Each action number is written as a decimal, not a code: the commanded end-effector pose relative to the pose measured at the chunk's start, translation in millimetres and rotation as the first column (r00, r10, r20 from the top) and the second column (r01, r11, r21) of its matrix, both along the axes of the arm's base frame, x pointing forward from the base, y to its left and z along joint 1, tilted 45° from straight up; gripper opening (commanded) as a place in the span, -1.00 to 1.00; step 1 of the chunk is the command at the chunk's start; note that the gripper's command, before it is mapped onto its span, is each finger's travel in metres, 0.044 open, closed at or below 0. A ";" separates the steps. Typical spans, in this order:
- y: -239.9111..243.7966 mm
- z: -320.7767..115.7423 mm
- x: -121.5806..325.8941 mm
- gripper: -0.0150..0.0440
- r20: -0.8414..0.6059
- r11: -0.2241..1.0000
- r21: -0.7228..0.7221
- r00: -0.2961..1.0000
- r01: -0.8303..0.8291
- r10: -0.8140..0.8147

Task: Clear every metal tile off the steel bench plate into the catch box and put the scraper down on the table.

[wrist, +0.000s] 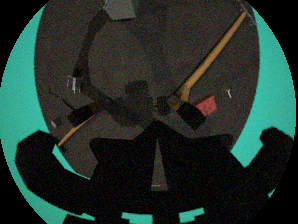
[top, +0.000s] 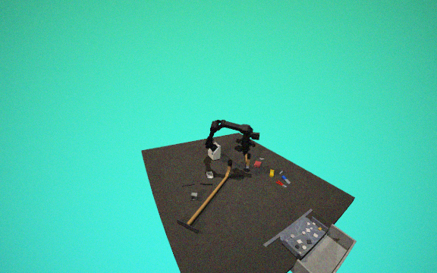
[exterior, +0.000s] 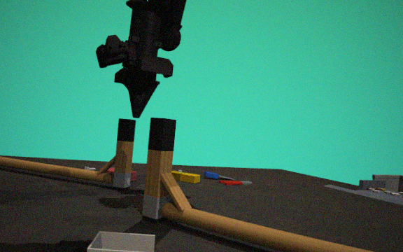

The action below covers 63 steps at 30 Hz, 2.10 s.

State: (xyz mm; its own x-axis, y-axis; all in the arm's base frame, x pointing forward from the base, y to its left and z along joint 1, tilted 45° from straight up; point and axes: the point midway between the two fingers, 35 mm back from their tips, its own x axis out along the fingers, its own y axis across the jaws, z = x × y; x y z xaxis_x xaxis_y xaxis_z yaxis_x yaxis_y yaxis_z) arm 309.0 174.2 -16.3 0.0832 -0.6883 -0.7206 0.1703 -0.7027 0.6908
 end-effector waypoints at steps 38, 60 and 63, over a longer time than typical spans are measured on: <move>-42.2 -54.9 1.2 -0.49 -0.004 1.000 -0.009 1.000 -0.003 0.003; -13.7 -77.7 0.8 -0.49 -0.004 1.000 -0.003 1.000 -0.004 0.004; -10.0 -81.0 0.3 -0.49 -0.004 1.000 -0.003 1.000 -0.004 0.004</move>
